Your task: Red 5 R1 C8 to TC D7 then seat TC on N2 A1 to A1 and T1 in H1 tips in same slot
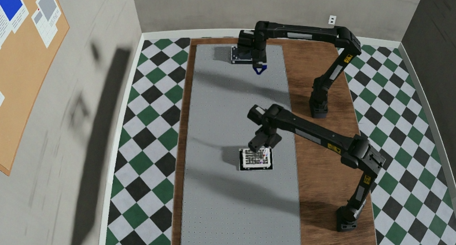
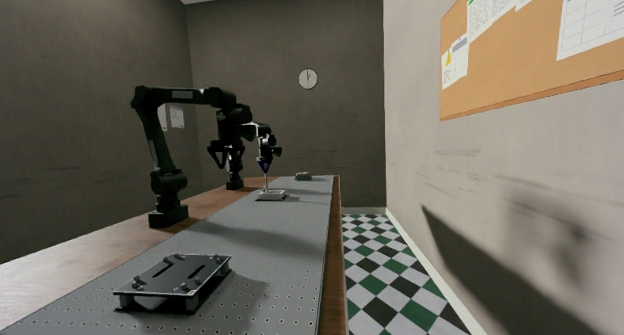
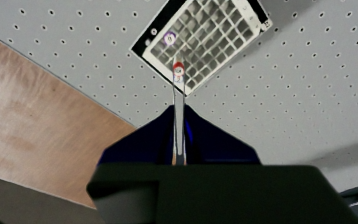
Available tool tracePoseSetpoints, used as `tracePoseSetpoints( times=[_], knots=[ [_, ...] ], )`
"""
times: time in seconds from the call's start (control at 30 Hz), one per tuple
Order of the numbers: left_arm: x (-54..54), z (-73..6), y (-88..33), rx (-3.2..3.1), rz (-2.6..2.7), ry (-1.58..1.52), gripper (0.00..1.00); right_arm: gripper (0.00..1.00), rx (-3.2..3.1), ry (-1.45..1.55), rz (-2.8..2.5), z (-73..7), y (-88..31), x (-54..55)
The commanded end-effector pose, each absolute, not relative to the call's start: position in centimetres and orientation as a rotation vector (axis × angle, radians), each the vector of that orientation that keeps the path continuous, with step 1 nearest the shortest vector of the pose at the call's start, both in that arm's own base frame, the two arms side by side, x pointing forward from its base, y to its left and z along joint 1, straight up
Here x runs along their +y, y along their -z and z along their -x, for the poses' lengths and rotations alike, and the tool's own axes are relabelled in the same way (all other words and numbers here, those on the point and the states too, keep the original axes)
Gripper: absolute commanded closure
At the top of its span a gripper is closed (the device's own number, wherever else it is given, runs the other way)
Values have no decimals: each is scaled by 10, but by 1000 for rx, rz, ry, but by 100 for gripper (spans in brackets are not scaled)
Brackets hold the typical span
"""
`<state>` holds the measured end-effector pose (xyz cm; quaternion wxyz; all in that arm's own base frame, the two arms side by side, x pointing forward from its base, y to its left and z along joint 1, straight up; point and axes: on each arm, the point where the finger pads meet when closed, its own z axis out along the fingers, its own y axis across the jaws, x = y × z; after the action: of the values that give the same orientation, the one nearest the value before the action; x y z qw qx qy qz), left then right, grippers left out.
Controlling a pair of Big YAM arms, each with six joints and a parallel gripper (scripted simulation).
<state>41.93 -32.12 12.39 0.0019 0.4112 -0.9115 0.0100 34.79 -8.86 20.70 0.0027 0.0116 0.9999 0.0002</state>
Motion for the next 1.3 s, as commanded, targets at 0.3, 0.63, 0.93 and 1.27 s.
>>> tracePoseSetpoints(
  times=[0.3, 0.63, 0.93, 1.27],
  knots=[
    [-323, -428, -106, -2841, -1307, 6, 91, 0, 3107, 13, -40, -357, -218, -91],
    [-325, -432, -111, -2846, -1309, -11, 91, 0, 3107, 13, -40, -357, -218, -91],
    [-326, -435, -118, -2852, -1312, -29, 91, 0, 3107, 13, -40, -357, -218, -91],
    [-327, -437, -116, -2852, -1309, -26, 91, 0, 3107, 13, -40, -357, -218, -91]
  ],
)
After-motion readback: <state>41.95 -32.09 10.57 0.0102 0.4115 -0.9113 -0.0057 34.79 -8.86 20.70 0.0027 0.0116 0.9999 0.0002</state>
